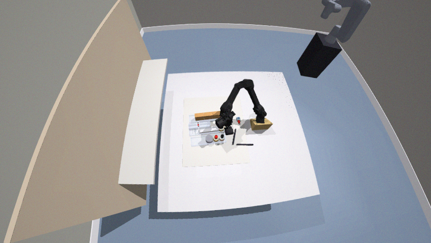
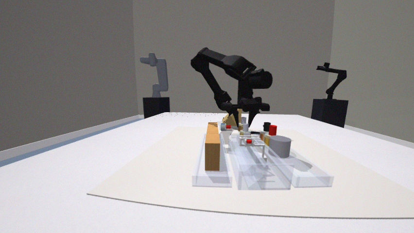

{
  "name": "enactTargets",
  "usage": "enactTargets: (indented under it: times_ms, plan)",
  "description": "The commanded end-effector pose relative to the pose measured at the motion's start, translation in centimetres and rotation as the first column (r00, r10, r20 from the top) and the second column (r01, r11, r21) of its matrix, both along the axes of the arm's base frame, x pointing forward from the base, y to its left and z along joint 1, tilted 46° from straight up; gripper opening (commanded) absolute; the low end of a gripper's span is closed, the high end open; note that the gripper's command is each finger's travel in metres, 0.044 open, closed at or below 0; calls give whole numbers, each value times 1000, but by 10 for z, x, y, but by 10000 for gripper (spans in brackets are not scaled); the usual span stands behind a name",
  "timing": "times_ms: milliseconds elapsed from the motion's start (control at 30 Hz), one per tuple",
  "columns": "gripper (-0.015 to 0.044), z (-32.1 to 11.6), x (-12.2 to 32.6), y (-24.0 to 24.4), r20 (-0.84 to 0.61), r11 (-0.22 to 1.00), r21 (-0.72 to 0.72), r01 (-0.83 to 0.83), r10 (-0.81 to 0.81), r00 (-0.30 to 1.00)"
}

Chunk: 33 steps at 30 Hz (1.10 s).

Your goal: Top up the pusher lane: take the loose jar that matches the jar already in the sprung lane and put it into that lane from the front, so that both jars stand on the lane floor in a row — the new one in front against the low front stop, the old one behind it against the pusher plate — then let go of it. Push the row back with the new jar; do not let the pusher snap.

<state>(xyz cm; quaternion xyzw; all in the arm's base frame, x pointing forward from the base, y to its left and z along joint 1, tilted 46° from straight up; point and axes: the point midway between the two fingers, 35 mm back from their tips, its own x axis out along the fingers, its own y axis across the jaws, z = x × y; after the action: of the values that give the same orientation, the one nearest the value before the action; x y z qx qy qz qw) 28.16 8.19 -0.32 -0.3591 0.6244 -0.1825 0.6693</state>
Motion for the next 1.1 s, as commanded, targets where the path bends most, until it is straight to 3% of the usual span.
enactTargets:
  times_ms: [0,1067]
  plan:
    - [0,1,6,2,13,1000,4,-5,5,1000]
    - [0,1,20,6,14,1000,5,-5,5,1000]
